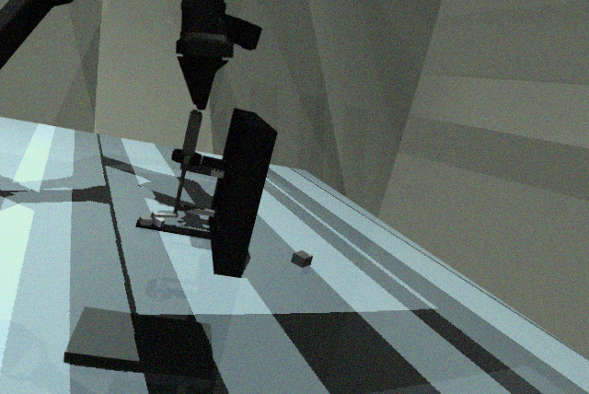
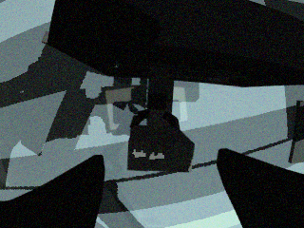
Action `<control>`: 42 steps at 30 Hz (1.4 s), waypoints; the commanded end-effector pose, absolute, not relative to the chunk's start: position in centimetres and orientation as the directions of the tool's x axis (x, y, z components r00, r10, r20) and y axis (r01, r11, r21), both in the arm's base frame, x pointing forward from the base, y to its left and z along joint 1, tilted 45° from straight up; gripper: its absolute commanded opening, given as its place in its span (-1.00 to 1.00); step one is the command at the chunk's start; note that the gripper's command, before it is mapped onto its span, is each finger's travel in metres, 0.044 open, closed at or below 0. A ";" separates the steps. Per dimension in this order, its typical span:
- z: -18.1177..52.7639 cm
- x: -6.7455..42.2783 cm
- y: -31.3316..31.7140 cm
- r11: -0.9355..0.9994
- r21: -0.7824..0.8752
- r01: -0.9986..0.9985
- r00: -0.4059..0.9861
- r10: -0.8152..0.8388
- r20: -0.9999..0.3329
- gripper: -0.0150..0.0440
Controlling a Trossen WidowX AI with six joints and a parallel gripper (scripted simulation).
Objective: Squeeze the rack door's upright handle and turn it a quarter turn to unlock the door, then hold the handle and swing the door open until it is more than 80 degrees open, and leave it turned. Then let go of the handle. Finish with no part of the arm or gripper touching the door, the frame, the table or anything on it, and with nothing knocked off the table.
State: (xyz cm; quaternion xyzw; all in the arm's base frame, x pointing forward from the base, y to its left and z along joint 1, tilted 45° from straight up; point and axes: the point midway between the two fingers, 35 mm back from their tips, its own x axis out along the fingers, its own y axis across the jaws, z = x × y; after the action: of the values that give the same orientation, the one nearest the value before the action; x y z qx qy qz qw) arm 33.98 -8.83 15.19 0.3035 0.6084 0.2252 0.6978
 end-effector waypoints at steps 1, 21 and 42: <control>14.5 34.1 -8.2 0.712 0.698 0.072 0.125 0.688 -0.715 0.52; 12.2 34.3 -5.9 0.709 0.694 0.125 0.021 0.697 -0.717 0.52; 11.3 34.3 -5.0 0.711 0.688 0.147 -0.024 0.697 -0.716 -0.26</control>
State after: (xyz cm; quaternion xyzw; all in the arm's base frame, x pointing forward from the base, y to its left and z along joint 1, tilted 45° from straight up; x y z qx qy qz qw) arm 34.30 -5.06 11.35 0.3101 0.6787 0.2207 0.6281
